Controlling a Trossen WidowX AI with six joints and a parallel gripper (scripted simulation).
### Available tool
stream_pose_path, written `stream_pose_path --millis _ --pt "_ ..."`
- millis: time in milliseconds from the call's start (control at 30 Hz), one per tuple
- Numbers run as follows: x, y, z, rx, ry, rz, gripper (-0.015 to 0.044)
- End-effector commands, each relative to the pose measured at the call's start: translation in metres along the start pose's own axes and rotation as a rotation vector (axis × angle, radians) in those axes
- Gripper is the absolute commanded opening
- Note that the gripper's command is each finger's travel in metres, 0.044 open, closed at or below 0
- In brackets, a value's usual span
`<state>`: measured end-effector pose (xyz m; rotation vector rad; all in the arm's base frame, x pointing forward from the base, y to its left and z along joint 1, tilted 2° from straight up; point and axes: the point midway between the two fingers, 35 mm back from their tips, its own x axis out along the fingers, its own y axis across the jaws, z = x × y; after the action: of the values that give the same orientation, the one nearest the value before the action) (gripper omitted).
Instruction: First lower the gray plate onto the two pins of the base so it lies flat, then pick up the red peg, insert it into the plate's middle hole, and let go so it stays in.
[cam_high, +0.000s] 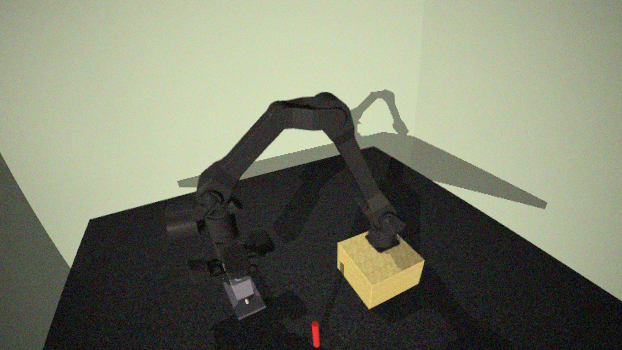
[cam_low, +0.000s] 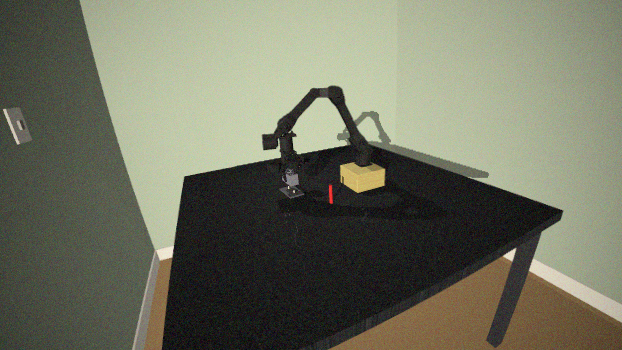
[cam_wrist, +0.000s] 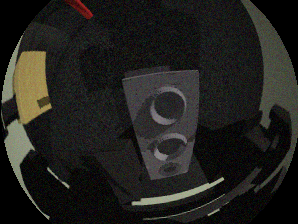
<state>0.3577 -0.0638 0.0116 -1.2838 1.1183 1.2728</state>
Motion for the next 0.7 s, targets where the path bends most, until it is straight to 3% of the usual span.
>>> stream_pose_path --millis 0,667 --pt "0.007 0.001 0.000 -0.003 -0.002 0.003 0.0000" --pt "0.034 0.001 0.001 -0.003 -0.002 0.003 0.0000"
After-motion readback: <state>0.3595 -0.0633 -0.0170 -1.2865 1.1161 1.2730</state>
